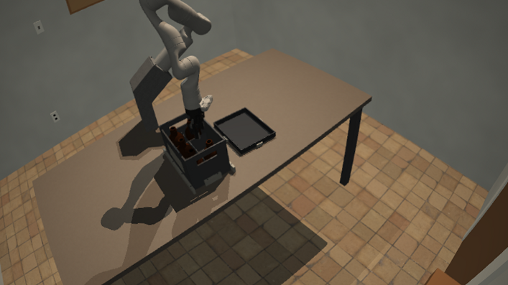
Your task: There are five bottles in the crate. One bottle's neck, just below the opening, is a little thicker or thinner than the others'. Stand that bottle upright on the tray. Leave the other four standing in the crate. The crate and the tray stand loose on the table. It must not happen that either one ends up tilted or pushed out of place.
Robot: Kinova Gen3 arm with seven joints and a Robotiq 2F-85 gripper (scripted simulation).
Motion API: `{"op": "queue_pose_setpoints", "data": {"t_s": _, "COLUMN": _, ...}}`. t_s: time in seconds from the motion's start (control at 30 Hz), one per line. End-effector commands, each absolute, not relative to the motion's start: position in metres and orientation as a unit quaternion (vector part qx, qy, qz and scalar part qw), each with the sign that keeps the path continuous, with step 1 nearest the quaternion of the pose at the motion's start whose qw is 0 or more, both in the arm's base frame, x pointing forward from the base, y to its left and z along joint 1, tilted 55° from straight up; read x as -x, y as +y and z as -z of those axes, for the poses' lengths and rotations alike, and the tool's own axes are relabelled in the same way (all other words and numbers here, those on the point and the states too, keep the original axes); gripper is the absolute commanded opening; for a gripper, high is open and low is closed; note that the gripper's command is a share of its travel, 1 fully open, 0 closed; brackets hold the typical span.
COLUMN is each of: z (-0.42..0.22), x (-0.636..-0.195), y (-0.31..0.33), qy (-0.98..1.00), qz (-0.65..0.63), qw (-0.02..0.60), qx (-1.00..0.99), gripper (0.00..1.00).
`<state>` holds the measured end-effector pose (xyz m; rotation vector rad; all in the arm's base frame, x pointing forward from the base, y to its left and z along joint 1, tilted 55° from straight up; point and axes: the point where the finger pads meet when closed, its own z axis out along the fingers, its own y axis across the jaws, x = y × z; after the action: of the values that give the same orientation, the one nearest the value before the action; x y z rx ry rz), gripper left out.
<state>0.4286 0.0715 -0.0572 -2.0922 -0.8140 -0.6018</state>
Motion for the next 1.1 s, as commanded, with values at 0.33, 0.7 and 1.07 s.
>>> {"op": "queue_pose_setpoints", "data": {"t_s": 0.33, "z": 0.057, "x": -0.429, "y": 0.0706, "qy": -0.321, "qz": 0.238, "qw": 0.397, "qx": 0.826, "gripper": 0.64}}
{"op": "queue_pose_setpoints", "data": {"t_s": 0.7, "z": 0.057, "x": -0.429, "y": 0.0706, "qy": -0.321, "qz": 0.238, "qw": 0.397, "qx": 0.826, "gripper": 0.64}}
{"op": "queue_pose_setpoints", "data": {"t_s": 1.07, "z": 0.057, "x": -0.429, "y": 0.0706, "qy": -0.321, "qz": 0.238, "qw": 0.397, "qx": 0.826, "gripper": 0.0}}
